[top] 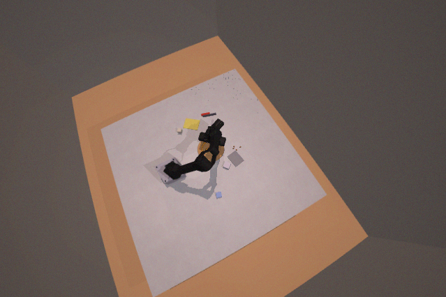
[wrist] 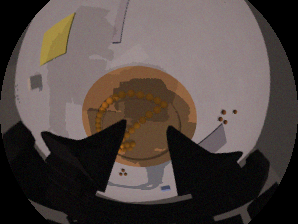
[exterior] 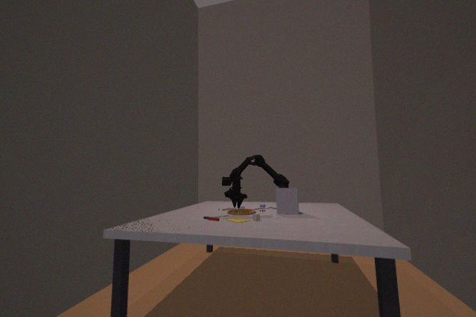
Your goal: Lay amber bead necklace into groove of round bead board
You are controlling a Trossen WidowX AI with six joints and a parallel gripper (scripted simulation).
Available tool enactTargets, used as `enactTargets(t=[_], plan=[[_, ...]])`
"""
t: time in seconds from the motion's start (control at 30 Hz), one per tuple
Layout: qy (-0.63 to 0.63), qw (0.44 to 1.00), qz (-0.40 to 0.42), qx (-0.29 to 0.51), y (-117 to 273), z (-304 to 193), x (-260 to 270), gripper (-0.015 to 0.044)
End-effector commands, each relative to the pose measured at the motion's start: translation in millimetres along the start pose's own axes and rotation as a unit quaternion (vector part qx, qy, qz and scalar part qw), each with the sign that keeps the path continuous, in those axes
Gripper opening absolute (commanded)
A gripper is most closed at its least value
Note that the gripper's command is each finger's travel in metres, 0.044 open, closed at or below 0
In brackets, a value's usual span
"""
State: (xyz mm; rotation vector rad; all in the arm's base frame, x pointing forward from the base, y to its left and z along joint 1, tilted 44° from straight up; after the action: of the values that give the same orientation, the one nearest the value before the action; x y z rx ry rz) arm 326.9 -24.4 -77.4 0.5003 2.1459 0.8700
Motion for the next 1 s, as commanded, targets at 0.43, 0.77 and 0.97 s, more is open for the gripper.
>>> enactTargets(t=[0.43, 0.77, 0.97], plan=[[-0.583, 0.812, 0.002, 0.004, 18, -79, 46, 0.012], [-0.583, 0.812, 0.002, 0.004, 18, -79, 46, 0.012], [-0.583, 0.812, 0.002, 0.004, 18, -79, 46, 0.012]])
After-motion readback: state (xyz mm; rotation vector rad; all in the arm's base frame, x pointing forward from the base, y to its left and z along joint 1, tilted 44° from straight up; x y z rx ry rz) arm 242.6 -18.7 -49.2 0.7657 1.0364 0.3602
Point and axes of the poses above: the point midway between the two fingers, 35 mm back from their tips, its own y axis back along the fingers, its own x axis across the jaws, z = x × y, the point moved 2 cm from there along y, back along the fingers, and after that the axes turned 3 degrees about -y, right-handed, at the moved point
